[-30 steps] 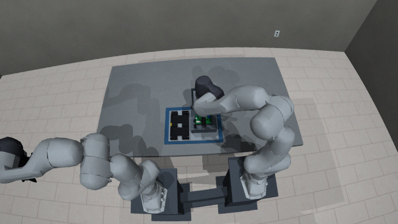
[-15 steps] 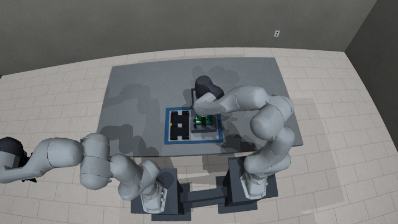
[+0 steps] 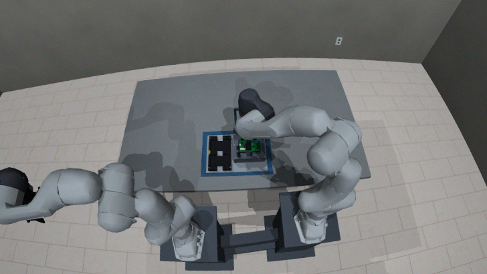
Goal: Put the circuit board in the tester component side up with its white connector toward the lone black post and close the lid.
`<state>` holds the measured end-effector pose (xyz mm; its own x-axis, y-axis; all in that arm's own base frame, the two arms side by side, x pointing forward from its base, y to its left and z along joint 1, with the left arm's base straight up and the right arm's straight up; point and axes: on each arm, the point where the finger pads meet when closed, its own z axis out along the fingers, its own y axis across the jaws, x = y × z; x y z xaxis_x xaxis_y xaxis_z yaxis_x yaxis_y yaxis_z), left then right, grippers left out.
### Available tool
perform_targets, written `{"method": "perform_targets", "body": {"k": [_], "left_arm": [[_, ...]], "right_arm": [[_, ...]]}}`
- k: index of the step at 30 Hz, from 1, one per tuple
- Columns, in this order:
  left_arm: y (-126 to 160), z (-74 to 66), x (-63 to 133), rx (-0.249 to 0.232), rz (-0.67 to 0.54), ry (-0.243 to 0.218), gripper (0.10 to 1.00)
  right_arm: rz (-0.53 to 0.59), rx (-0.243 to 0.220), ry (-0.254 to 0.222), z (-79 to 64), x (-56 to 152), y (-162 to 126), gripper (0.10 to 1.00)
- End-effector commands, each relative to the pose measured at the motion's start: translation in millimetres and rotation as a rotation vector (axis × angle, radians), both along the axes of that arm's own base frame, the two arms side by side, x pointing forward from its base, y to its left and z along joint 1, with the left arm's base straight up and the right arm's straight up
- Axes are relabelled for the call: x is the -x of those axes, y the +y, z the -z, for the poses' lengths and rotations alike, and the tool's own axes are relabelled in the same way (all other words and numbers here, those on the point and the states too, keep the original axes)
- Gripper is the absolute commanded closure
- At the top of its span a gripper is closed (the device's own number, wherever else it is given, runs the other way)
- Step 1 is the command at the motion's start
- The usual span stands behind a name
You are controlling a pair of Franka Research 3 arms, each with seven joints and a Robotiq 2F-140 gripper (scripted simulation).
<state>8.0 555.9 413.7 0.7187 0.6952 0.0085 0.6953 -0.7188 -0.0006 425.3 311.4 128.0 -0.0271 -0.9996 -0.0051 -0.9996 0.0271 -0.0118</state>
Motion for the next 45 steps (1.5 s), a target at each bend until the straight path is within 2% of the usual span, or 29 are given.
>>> {"method": "perform_targets", "body": {"k": [1,4,6,21,23,30,36,45], "left_arm": [[0,-0.2,0.0,-0.001,0.0,0.0,0.098],[0,-0.2,0.0,-0.001,0.0,0.0,0.098],[0,-0.2,0.0,-0.001,0.0,0.0,0.098],[0,-0.2,0.0,-0.001,0.0,0.0,0.098],[0,-0.2,0.0,-0.001,0.0,0.0,0.098],[0,-0.2,0.0,-0.001,0.0,0.0,0.098],[0,-0.2,0.0,-0.001,0.0,0.0,0.098],[0,-0.2,0.0,-0.001,0.0,0.0,0.098]], "right_arm": [[-0.014,0.005,0.012,-14.5,4,-2,0.475],[-0.014,0.005,0.012,-30.3,4,-2,0.475],[-0.014,0.005,0.012,-30.3,4,-2,0.475],[-0.014,0.005,0.012,-124.9,4,-2,0.475],[-0.014,0.005,0.012,-124.9,4,-2,0.475],[-0.014,0.005,0.012,-160.1,4,-2,0.475],[-0.014,0.005,0.012,-182.2,4,-2,0.475],[-0.014,0.005,0.012,-198.5,4,-2,0.475]]}}
